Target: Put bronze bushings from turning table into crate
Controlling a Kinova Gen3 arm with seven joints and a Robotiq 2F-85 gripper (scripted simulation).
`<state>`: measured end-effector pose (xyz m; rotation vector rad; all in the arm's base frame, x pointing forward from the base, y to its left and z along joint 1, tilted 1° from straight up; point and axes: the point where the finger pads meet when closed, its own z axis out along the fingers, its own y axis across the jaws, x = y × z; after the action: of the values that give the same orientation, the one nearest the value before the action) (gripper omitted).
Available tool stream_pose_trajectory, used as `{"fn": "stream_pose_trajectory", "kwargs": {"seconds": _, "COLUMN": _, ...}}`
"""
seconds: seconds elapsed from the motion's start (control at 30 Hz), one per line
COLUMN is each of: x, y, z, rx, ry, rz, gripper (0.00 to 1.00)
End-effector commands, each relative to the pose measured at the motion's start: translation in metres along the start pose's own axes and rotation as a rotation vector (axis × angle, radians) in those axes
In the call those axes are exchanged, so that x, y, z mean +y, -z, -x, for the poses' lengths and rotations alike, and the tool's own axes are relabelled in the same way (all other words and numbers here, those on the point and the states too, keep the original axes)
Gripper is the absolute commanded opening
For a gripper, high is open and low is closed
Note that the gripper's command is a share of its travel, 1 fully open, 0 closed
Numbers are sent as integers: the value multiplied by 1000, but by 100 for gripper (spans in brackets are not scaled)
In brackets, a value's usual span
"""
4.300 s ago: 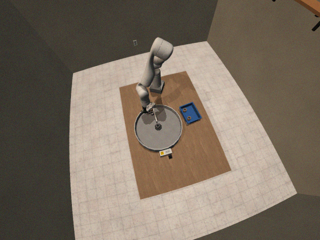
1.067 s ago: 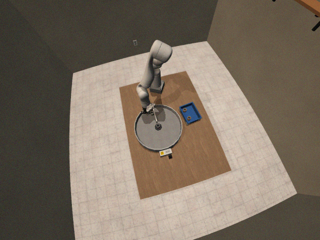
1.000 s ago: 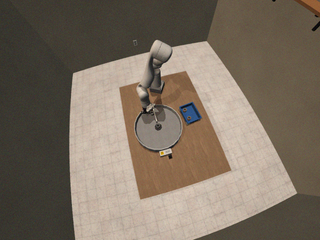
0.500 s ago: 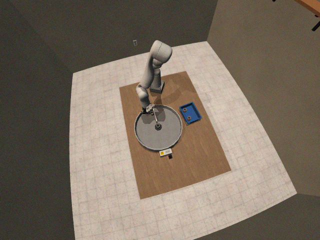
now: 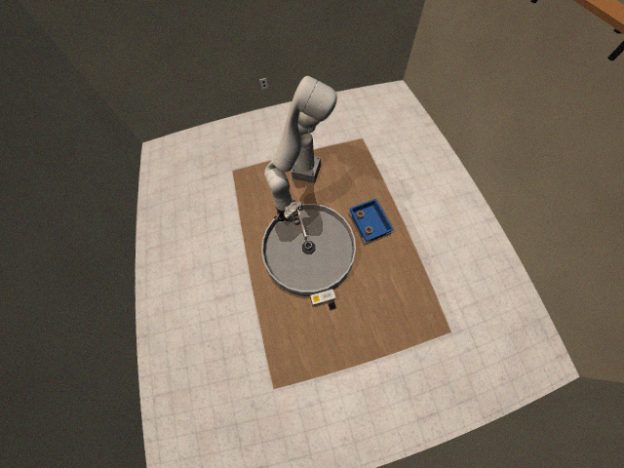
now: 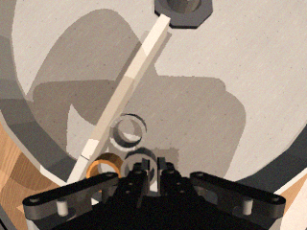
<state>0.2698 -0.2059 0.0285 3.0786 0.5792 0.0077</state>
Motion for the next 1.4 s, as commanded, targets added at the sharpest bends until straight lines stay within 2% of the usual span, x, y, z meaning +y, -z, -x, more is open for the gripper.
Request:
{"fn": "stream_pose_trajectory", "kwargs": {"seconds": 0.0, "x": 0, "y": 1, "z": -2, "rx": 4, "ry": 4, "rz": 3, "gripper": 0}}
{"fn": "stream_pose_trajectory", "kwargs": {"seconds": 0.83, "x": 0, "y": 9, "z": -2, "rx": 4, "ry": 3, "rz": 3, "gripper": 0}}
{"fn": "stream_pose_trajectory", "kwargs": {"seconds": 1.0, "x": 0, "y": 16, "z": -2, "rx": 3, "ry": 3, "rz": 3, "gripper": 0}}
{"fn": "stream_pose_trajectory", "kwargs": {"seconds": 1.37, "x": 0, "y": 16, "z": -2, "rx": 3, "ry": 3, "rz": 3, "gripper": 0}}
